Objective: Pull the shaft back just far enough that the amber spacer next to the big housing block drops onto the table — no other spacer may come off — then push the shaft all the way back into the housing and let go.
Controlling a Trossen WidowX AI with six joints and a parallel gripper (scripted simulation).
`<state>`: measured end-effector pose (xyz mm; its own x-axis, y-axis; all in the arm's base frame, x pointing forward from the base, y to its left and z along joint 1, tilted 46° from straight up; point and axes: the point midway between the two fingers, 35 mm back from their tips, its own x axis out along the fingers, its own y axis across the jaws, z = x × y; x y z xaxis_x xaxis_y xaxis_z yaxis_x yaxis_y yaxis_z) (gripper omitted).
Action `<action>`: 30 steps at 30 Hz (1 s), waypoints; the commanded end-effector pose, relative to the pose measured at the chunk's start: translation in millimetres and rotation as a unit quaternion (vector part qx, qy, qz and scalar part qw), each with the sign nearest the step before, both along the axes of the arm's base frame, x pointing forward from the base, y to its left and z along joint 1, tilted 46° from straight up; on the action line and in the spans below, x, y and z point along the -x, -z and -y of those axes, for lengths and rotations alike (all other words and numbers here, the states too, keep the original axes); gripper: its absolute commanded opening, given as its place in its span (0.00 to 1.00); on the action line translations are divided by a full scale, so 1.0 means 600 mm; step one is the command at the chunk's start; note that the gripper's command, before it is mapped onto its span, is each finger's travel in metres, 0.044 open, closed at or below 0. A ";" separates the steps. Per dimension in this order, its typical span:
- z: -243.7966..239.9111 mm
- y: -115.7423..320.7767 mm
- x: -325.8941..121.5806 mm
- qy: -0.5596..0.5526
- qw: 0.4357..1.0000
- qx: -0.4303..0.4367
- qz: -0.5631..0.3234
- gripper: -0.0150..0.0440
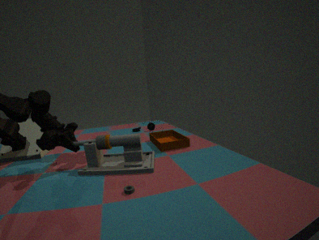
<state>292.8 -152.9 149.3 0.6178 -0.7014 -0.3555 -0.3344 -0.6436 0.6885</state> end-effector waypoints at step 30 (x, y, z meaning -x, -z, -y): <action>-0.002 0.001 0.005 0.000 1.000 0.000 0.000 0.25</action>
